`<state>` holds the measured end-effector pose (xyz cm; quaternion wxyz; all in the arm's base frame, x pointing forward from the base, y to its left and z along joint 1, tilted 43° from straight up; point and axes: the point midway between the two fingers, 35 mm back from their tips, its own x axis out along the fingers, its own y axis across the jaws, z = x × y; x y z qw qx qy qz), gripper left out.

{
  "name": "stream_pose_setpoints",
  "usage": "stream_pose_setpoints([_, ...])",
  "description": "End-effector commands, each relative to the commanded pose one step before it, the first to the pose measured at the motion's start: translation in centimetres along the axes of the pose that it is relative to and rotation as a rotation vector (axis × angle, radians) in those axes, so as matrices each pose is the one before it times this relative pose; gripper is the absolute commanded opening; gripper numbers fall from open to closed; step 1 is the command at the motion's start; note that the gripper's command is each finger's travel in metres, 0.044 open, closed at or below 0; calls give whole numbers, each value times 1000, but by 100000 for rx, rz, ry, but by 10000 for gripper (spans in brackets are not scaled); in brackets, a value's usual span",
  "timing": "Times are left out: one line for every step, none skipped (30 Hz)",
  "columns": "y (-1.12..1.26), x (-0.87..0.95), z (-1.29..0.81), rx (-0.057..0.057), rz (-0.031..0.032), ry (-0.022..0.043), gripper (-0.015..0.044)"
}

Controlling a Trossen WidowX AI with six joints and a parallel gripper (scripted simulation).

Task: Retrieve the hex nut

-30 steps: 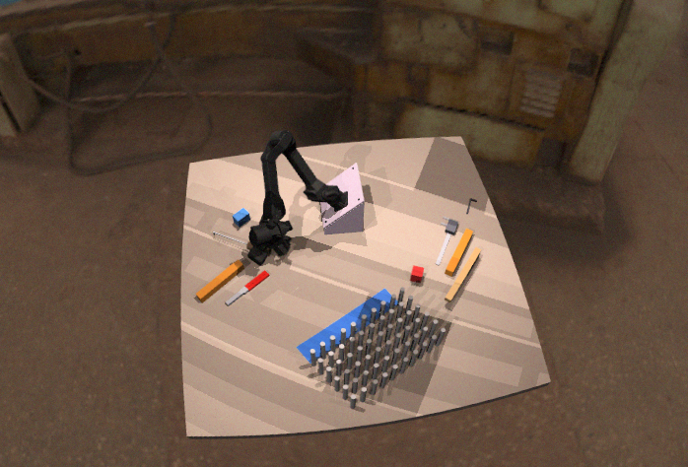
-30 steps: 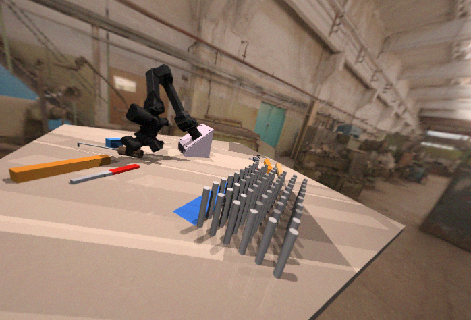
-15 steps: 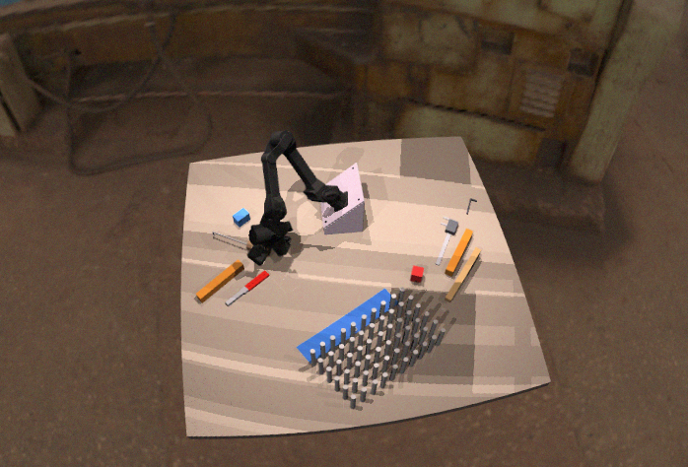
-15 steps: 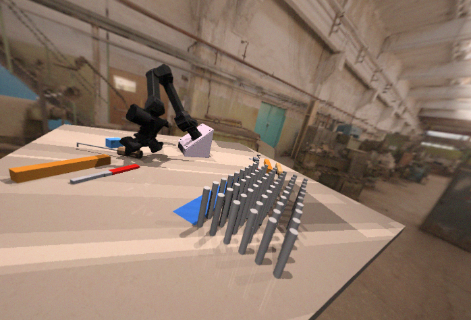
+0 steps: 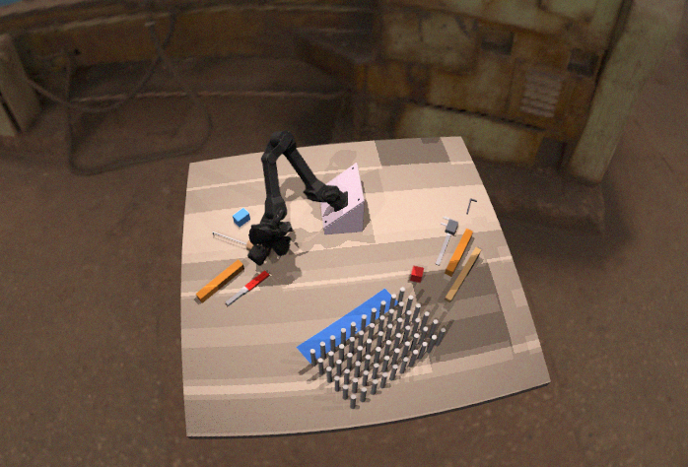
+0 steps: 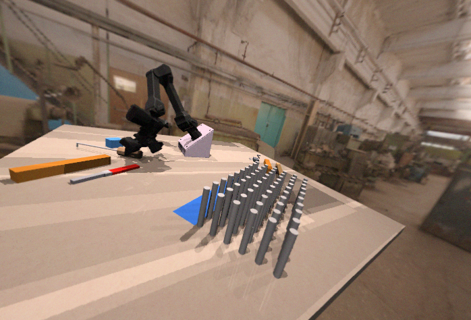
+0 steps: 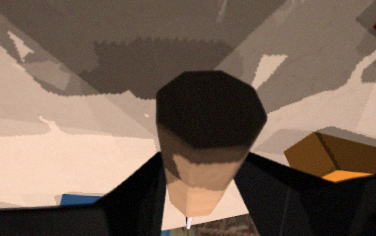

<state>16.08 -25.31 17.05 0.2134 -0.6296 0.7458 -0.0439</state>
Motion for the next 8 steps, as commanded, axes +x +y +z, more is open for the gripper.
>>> stream_pose_setpoints([-15, -13, -10, 97, 4, -21, 263])
stream_pose_setpoints([0, 0, 0, 0, 0, 0, 289])
stream_pose_setpoints([0, 0, 0, 0, 0, 0, 315])
stream_pose_setpoints([0, 0, 0, 0, 0, 0, 341])
stream_pose_setpoints([0, 0, 0, 0, 0, 0, 368])
stream_pose_setpoints([0, 0, 0, 0, 0, 0, 394])
stream_pose_setpoints([0, 0, 0, 0, 0, 0, 420])
stream_pose_setpoints([0, 0, 0, 0, 0, 0, 440])
